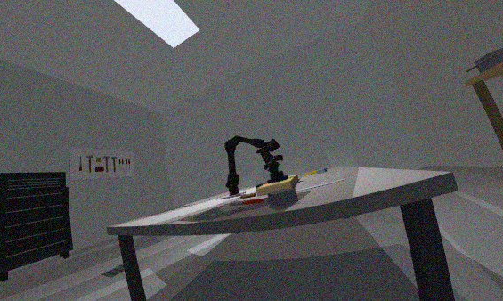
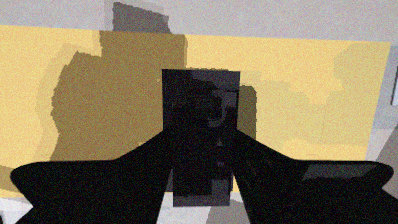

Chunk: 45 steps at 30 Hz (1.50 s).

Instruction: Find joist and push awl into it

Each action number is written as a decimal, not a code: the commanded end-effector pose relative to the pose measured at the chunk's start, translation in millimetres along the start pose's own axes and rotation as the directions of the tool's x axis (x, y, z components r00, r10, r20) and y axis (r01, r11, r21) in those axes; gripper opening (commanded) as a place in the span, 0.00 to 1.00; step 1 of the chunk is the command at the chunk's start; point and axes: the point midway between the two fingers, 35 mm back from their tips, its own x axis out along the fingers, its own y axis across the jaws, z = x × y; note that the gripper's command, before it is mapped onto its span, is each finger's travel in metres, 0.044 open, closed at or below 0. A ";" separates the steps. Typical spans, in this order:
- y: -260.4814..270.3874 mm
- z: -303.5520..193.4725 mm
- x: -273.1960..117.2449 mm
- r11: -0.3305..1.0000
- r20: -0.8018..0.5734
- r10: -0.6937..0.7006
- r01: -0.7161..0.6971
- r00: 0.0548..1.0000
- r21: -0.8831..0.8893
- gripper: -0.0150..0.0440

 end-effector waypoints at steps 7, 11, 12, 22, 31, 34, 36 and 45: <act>36.5 -0.7 -0.2 1.000 0.001 0.004 -0.004 1.000 -0.002 0.25; 50.8 -0.7 -0.2 1.000 0.001 0.005 -0.005 1.000 -0.001 0.25; 54.4 -0.7 -0.2 1.000 0.001 0.005 -0.005 1.000 -0.001 0.25; 90.3 -0.7 -0.5 1.000 0.001 0.008 -0.008 1.000 -0.001 0.25; 122.5 -0.7 -0.8 1.000 0.001 0.010 -0.010 1.000 0.000 0.25; 133.3 -0.6 -1.0 1.000 0.001 0.011 -0.011 1.000 0.000 0.25; 140.4 -0.6 -1.1 1.000 0.001 0.012 -0.012 1.000 0.000 0.25; 172.7 -0.6 -1.6 1.000 0.000 0.014 -0.014 1.000 0.001 0.25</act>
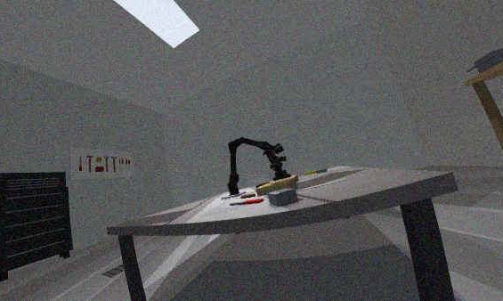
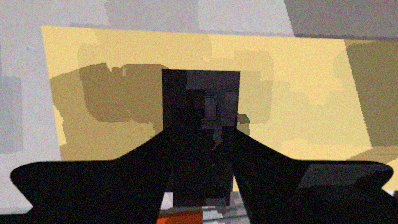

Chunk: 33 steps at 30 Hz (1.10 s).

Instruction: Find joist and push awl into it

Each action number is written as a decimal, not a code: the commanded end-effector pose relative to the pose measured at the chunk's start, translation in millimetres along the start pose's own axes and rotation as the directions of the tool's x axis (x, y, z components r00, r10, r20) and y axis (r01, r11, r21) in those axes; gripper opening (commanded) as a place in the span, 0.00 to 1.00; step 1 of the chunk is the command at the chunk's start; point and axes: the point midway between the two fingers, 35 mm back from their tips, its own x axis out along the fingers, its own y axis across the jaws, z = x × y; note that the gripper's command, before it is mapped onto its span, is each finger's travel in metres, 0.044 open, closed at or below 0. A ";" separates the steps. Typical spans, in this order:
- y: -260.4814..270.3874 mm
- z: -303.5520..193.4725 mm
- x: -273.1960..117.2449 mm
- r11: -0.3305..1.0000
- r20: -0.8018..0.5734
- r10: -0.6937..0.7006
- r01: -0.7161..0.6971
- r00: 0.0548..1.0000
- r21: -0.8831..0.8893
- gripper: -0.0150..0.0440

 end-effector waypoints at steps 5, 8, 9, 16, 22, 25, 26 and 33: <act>29.4 0.4 0.0 1.000 0.000 0.004 -0.004 1.000 -0.001 0.25; 40.1 0.4 -0.1 1.000 0.000 0.005 -0.005 1.000 -0.001 0.25; 43.7 0.4 -0.2 1.000 0.000 0.005 -0.005 1.000 -0.001 0.25; 68.7 0.4 -0.5 1.000 0.000 0.007 -0.007 1.000 0.000 0.25; 90.2 0.4 -0.8 1.000 0.000 0.008 -0.008 1.000 0.000 0.25; 93.6 0.4 -0.9 1.000 0.000 0.009 -0.009 1.000 0.000 0.25; 93.6 0.4 -0.9 1.000 0.000 0.009 -0.009 1.000 0.000 0.25; 89.6 0.0 -1.0 1.000 0.000 0.007 -0.007 1.000 -0.002 0.25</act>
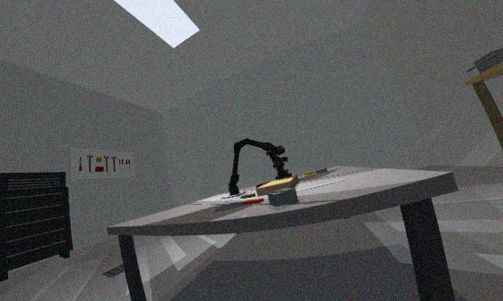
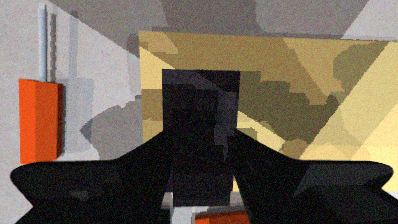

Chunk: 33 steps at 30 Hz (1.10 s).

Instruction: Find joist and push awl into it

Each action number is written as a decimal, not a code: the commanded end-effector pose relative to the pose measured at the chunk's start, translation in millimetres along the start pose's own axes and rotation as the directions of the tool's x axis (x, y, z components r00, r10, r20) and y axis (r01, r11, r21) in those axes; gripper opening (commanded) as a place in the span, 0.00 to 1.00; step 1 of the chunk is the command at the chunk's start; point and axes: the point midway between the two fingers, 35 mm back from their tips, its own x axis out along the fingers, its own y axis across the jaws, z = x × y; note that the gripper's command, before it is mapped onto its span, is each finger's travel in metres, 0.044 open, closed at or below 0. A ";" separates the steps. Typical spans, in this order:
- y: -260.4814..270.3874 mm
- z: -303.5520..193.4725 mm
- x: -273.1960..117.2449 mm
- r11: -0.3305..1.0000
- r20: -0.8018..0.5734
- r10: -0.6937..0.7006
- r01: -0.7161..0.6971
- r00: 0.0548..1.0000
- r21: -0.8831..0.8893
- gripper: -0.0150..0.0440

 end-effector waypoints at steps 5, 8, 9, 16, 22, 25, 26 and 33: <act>-5.6 0.5 0.1 1.000 0.000 0.001 -0.001 1.000 0.002 0.25; -16.5 0.5 0.2 1.000 0.000 0.000 0.000 1.000 0.002 0.25; -20.1 0.5 0.2 1.000 0.000 0.000 0.000 1.000 0.002 0.25; -45.2 0.4 0.4 1.000 0.000 -0.002 0.002 1.000 0.001 0.25; -66.7 0.4 0.4 1.000 0.000 -0.004 0.004 1.000 0.001 0.25; -77.4 0.4 0.4 1.000 0.000 -0.005 0.005 1.000 0.001 0.25; -81.0 0.4 0.4 1.000 0.000 -0.005 0.005 1.000 0.001 0.25; -106.1 0.3 0.4 1.000 0.000 -0.007 0.007 1.000 0.000 0.25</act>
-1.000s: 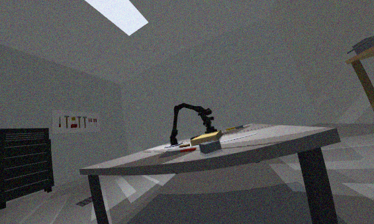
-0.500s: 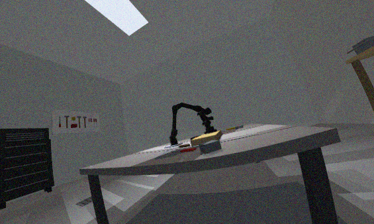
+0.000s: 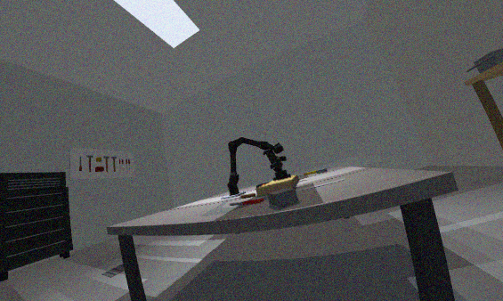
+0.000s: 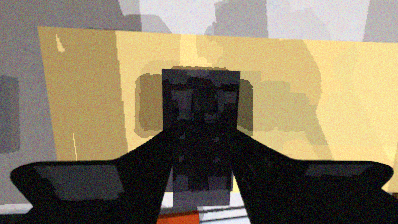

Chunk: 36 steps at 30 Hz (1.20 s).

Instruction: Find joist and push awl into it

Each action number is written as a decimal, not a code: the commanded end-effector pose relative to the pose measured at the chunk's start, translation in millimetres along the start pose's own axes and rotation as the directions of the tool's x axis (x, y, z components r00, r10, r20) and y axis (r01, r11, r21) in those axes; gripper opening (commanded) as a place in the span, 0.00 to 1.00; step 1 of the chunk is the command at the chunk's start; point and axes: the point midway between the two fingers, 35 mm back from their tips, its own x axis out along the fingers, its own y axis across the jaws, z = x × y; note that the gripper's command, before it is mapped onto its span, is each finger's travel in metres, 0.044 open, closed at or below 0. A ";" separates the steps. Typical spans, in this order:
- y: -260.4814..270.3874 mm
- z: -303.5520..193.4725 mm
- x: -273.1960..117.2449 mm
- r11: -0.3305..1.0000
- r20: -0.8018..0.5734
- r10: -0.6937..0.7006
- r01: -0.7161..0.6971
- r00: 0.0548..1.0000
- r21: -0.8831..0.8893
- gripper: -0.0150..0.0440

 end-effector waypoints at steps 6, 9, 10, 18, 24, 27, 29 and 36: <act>-32.8 -0.7 -0.2 1.000 0.000 -0.003 0.003 1.000 0.002 0.25; -43.6 -0.7 -0.2 1.000 0.000 -0.004 0.004 1.000 0.001 0.25; -47.2 -0.7 -0.2 1.000 0.000 -0.004 0.004 1.000 0.001 0.25; -75.9 -0.8 -0.3 1.000 0.000 -0.006 0.006 1.000 0.001 0.25; -97.4 -0.8 -0.5 1.000 0.000 -0.008 0.008 1.000 0.000 0.25; -108.2 -0.9 -0.6 1.000 0.000 -0.009 0.009 1.000 0.000 0.25; -115.3 -0.9 -0.6 1.000 0.000 -0.009 0.009 1.000 0.000 0.25; -140.4 -0.9 -0.9 1.000 0.000 -0.011 0.011 1.000 -0.001 0.25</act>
